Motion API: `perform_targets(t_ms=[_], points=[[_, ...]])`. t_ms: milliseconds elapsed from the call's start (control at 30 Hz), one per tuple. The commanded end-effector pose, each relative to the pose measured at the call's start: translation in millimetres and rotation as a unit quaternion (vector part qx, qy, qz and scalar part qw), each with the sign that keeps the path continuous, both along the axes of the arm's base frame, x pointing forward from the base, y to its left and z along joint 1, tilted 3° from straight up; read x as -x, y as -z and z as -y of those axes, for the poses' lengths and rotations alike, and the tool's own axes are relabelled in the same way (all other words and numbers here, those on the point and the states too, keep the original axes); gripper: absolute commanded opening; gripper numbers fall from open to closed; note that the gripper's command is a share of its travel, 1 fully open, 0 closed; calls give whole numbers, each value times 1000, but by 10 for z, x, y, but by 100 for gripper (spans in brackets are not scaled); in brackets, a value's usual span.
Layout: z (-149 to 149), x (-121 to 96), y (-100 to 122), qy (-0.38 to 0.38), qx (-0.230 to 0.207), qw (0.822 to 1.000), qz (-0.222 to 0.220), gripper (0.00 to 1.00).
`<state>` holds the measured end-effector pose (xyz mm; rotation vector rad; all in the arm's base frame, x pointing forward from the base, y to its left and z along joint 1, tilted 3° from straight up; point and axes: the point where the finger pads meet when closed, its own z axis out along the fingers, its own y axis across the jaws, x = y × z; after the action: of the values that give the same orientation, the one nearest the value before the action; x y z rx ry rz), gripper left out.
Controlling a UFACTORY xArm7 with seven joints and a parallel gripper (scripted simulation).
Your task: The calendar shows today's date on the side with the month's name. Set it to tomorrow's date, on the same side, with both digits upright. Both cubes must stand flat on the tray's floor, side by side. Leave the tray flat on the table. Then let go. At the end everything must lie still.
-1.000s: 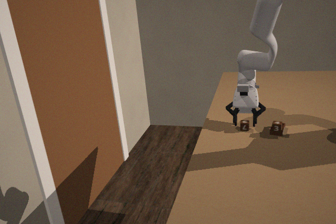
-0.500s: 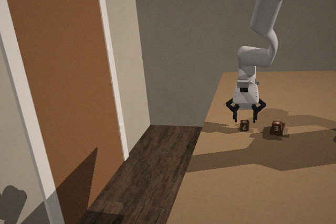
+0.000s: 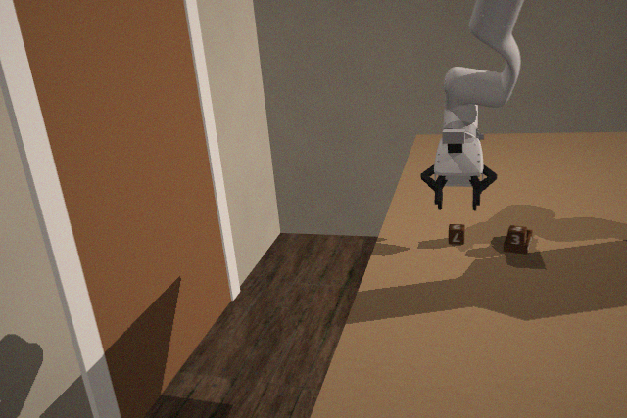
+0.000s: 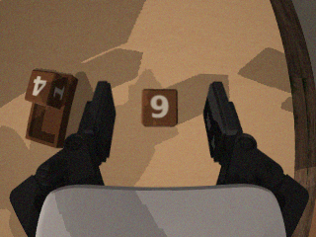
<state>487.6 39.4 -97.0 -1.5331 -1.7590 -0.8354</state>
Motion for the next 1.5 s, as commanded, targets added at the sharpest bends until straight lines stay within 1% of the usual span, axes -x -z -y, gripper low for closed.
perform_targets(t_ms=[0, 267, 400, 467, 667, 733, 967, 1033, 1233, 1300, 1467], points=[[6, -19, -80, 0, 1, 1000, 3, 71], [6, -17, -118, 0, 1, 1000, 3, 71], [2, -17, -116, 0, 8, 1000, 3, 71], [-7, -18, -114, 0, 27, 1000, 4, 71], [-25, -14, -142, 5, 106, 994, 14, 71], [-26, -12, -151, 6, 117, 993, 16, 71], [-29, -10, -150, 6, 127, 992, 16, 71], [-38, -8, -145, 6, 145, 989, 17, 71], [-62, -5, -168, 11, 223, 974, 27, 71], [-65, -6, -177, 12, 234, 972, 29, 71], [-68, -3, -175, 12, 243, 969, 29, 71]])
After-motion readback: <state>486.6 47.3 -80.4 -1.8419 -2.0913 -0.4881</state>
